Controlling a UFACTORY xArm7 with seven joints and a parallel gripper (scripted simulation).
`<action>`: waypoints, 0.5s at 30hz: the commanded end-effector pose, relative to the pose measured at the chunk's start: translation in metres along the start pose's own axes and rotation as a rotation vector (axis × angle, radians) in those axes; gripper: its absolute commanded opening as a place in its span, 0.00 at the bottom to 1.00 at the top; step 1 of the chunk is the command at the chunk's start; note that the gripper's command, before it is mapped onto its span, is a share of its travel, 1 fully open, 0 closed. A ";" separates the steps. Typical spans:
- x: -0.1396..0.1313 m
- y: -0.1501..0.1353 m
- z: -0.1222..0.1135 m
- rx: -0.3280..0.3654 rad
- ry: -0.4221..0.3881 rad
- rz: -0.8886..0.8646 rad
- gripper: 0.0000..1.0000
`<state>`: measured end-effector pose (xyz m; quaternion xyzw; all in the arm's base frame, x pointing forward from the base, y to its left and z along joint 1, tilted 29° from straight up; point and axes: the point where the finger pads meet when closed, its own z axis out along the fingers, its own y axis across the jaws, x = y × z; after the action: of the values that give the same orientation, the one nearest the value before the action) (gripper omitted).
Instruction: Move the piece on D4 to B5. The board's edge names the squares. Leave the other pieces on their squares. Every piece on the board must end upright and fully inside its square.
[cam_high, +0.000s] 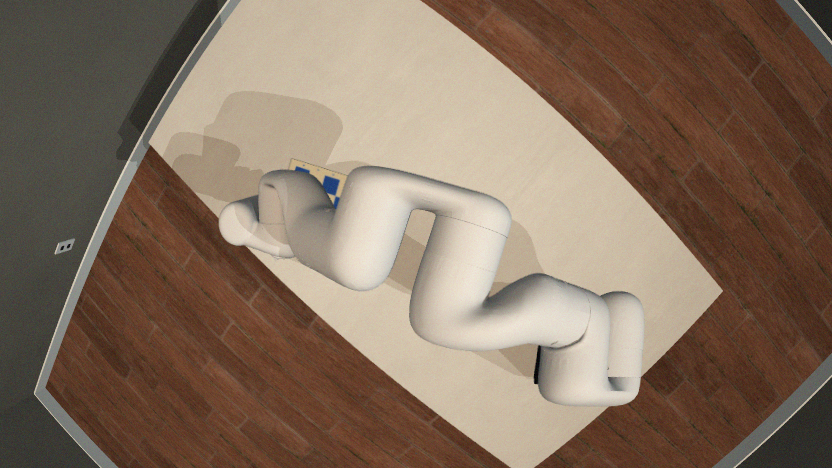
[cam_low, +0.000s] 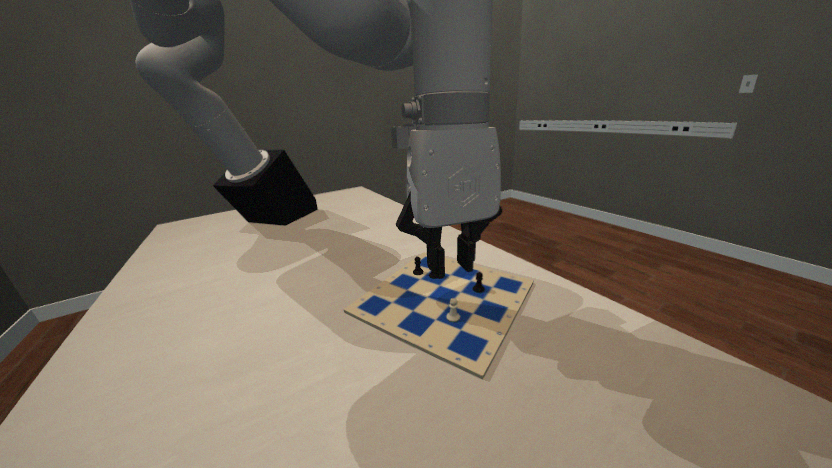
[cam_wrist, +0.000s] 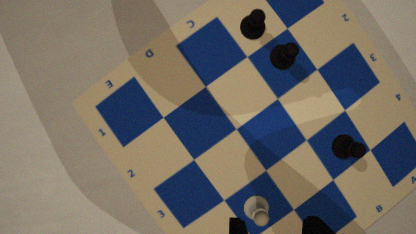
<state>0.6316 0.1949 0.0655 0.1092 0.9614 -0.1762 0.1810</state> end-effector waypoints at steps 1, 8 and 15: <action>-0.001 0.002 0.002 -0.004 -0.003 0.000 0.35; -0.002 0.002 0.013 -0.004 -0.003 0.000 0.35; -0.002 0.002 0.021 -0.004 -0.003 0.000 0.35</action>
<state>0.6387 0.1863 0.0460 0.1094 0.9614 -0.1769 0.1803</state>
